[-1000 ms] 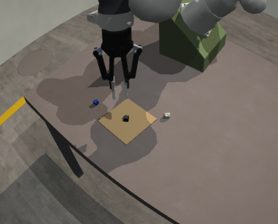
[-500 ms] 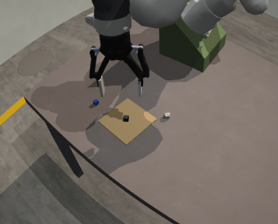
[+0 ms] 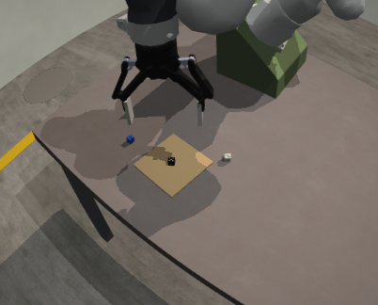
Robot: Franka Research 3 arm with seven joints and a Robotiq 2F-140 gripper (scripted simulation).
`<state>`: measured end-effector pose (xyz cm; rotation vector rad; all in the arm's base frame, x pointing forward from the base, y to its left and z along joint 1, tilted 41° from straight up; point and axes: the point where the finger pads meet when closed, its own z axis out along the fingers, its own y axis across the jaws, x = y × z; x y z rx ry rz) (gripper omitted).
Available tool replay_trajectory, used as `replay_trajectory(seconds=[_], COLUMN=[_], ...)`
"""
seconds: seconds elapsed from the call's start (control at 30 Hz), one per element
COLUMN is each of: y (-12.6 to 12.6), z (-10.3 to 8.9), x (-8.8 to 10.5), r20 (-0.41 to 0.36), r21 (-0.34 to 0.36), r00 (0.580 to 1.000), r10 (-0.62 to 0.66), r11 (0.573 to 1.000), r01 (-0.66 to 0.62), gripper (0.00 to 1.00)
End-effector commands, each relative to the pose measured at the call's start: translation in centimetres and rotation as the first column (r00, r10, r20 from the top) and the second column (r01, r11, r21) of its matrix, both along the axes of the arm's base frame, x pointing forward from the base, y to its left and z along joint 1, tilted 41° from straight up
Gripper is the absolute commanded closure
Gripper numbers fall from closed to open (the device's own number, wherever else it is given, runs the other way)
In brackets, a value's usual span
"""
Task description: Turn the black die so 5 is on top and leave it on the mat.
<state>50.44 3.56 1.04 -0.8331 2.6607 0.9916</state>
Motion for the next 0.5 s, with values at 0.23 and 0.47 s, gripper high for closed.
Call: replay_trajectory(seconds=[0.23,0.47], y=[-1.3,-1.9], z=[1.5,2.2], x=[0.0,0.0], r20=[-0.013,-0.013], r21=[0.003,0.003], r00=[1.0,1.0], r10=[-0.011,-0.011], r11=[1.0,1.0], r01=[0.011,0.011], gripper=[0.0,0.0])
